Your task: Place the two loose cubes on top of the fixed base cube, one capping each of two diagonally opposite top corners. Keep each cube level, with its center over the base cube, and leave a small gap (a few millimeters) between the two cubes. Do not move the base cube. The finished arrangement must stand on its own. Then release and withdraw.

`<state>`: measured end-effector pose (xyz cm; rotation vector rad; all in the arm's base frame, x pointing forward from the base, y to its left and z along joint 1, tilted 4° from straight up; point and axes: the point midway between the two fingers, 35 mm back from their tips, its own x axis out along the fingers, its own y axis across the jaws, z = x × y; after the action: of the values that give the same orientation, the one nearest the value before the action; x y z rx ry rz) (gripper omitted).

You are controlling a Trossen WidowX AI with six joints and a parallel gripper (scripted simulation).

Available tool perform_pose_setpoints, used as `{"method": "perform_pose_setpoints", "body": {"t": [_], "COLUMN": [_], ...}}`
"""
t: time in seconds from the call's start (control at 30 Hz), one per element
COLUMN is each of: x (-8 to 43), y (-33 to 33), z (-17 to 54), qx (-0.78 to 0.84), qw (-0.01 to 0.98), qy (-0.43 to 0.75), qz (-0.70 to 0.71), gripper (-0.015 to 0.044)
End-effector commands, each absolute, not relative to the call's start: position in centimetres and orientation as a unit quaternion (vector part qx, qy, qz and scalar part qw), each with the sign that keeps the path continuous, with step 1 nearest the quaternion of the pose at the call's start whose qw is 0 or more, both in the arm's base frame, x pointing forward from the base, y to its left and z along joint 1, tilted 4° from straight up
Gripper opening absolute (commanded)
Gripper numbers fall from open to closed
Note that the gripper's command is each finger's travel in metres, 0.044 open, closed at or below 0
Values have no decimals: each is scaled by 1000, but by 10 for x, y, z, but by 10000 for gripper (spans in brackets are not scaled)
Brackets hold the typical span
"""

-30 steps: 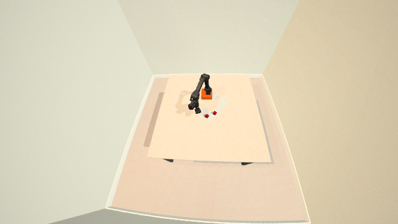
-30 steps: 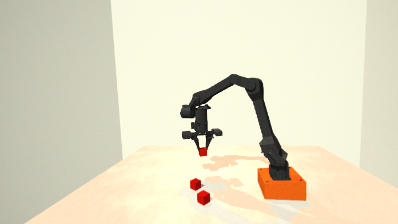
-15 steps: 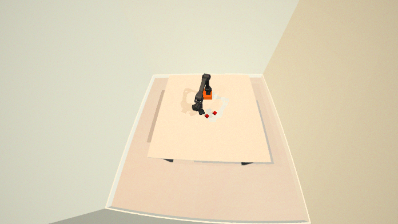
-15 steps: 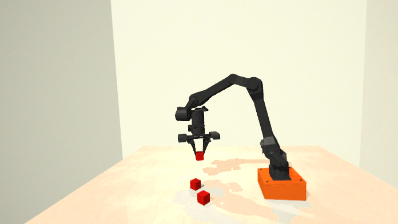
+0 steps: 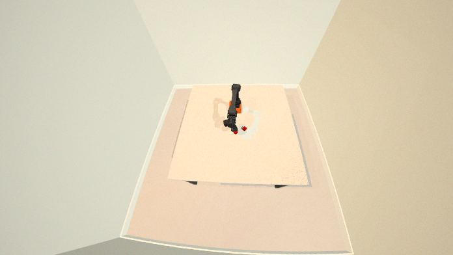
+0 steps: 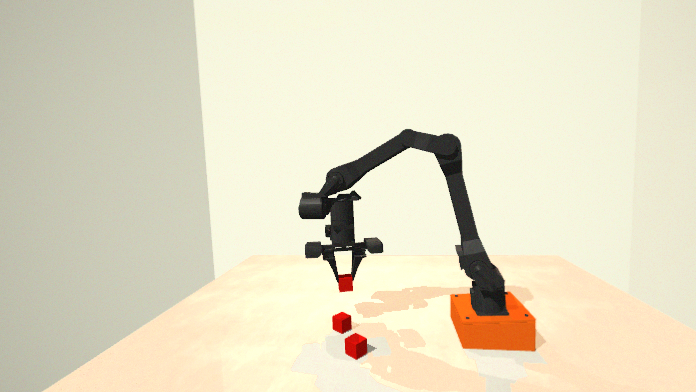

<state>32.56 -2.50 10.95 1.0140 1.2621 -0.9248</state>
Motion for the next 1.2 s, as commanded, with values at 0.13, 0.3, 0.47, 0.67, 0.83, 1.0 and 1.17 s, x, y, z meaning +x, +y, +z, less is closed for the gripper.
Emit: {"method": "perform_pose_setpoints", "body": {"t": [0.13, 0.3, 0.47, 0.67, 0.83, 1.0, 1.17], "x": [323, 320, 317, 313, 308, 303, 297], "y": [-3, 13, 28, 46, 61, 75, 89], "z": [106, 103, 99, 96, 92, 89, 86], "qx": [445, 450, 455, 461, 466, 471, 476], "qw": [591, 587, 583, 579, 574, 570, 566], "qy": [536, 533, 530, 526, 523, 520, 516], "qz": [-406, -410, -414, -419, -423, -427, -431], "gripper": [105, 105, 105, 105, 105, 105, 105]}}
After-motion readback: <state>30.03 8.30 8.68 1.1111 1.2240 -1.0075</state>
